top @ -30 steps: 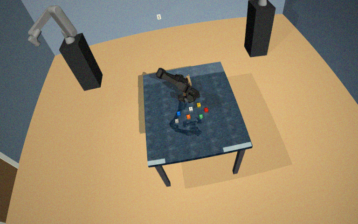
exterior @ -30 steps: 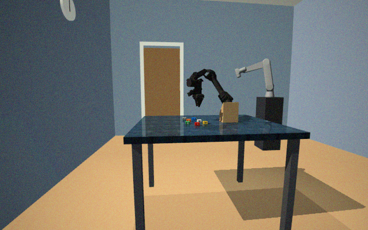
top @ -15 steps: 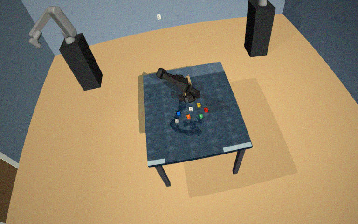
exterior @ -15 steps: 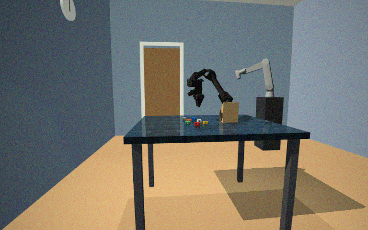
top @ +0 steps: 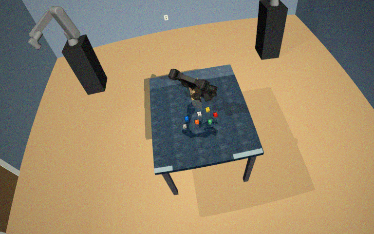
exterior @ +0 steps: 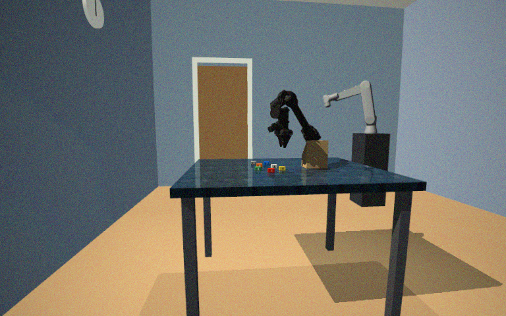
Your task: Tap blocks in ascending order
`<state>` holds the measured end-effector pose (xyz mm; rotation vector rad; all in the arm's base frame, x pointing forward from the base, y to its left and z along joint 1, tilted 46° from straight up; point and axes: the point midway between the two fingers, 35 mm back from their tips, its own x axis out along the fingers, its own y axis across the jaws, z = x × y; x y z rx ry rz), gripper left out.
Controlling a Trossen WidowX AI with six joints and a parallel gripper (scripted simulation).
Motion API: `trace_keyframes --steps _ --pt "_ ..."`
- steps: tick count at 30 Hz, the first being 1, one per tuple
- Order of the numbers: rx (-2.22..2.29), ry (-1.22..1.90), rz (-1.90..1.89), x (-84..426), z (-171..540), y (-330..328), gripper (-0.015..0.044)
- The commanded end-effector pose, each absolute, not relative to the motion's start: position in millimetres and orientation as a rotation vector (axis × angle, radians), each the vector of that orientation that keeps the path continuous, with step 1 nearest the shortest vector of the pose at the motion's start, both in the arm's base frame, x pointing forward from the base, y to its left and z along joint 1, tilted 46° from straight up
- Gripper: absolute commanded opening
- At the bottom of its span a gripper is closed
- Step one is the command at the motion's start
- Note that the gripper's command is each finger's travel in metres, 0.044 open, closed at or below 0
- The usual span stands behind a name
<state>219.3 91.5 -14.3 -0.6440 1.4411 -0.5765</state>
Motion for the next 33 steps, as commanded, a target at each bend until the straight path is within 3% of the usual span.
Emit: trace_keyframes --steps 1,18,27,33 --pt "-0.625 1.442 -0.594 216.1 -17.6 90.8 0.0400" --pt "-0.625 1.442 -0.594 217.5 -18.2 91.8 0.0400" --pt "-0.620 1.438 -0.592 285.7 -55.3 135.9 0.0400" --pt "-0.620 1.438 -0.592 290.7 -59.0 138.7 0.0400"
